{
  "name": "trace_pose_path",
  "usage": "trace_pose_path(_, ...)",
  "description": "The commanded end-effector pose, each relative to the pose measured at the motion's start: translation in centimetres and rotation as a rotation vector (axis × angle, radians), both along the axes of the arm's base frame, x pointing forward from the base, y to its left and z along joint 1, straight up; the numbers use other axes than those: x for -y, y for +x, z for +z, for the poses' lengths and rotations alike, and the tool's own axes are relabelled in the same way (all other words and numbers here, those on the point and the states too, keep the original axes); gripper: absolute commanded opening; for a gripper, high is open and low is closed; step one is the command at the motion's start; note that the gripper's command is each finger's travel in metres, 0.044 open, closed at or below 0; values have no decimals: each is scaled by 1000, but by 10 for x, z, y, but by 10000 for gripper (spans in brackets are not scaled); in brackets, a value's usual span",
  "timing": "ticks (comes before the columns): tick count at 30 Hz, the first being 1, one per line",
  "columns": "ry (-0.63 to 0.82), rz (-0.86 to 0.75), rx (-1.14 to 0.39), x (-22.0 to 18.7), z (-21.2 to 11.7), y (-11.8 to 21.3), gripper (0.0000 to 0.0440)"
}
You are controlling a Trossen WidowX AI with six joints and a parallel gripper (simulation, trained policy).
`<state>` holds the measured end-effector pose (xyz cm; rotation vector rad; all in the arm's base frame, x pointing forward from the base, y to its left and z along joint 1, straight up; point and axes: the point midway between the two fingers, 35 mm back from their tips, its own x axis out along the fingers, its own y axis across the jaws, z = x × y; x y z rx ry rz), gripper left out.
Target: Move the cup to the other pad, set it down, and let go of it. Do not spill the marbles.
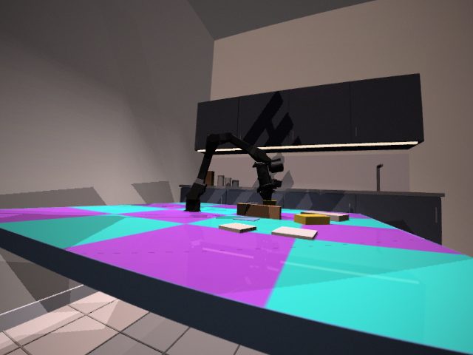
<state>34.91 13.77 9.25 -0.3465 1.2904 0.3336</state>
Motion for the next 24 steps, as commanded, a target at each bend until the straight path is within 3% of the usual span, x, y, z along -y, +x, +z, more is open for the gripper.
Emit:
trace_pose_path(1,16,-5,-8,1,3,-6,173)
trace_pose_path(14,84,-29,46,2,40,-14,238)
trace_pose_path(16,93,-33,60,3,47,-14,262)
trace_pose_path(24,121,-66,99,9,72,-11,440)
